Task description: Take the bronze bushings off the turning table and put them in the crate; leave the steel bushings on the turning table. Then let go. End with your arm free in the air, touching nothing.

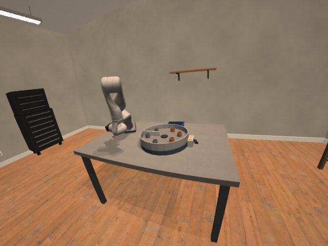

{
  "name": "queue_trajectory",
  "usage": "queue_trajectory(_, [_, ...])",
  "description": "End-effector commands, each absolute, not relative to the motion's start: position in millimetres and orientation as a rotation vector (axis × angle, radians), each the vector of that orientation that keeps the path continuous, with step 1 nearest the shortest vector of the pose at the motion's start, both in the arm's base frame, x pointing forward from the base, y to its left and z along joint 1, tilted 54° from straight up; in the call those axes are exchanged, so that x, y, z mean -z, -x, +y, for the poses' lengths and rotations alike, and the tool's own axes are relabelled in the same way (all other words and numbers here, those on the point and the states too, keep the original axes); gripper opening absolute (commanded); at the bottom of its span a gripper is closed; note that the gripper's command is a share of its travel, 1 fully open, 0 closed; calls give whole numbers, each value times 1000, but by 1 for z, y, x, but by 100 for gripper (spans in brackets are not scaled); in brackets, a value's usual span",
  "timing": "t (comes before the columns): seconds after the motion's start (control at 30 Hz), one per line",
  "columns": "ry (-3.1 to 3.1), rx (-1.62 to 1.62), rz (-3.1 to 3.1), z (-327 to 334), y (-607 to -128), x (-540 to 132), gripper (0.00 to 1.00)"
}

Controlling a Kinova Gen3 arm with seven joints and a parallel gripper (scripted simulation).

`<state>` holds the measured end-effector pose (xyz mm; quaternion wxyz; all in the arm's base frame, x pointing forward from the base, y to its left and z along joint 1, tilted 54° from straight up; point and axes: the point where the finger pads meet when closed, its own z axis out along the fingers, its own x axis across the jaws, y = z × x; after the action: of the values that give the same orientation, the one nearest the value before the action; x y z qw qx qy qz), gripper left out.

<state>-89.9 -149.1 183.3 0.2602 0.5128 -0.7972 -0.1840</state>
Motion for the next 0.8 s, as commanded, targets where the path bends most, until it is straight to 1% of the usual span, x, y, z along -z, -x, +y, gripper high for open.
queue_trajectory(0.0, [-1383,489,-2156,-150,90,-185,100])
queue_trajectory(0.13, [-1383,489,-2156,-150,90,-185,100])
queue_trajectory(0.3, [-1384,491,-2156,-103,59,-199,100])
queue_trajectory(0.7, [-1384,491,-2156,-103,59,-199,100])
queue_trajectory(0.77, [-1385,494,-2157,-84,47,-205,100])
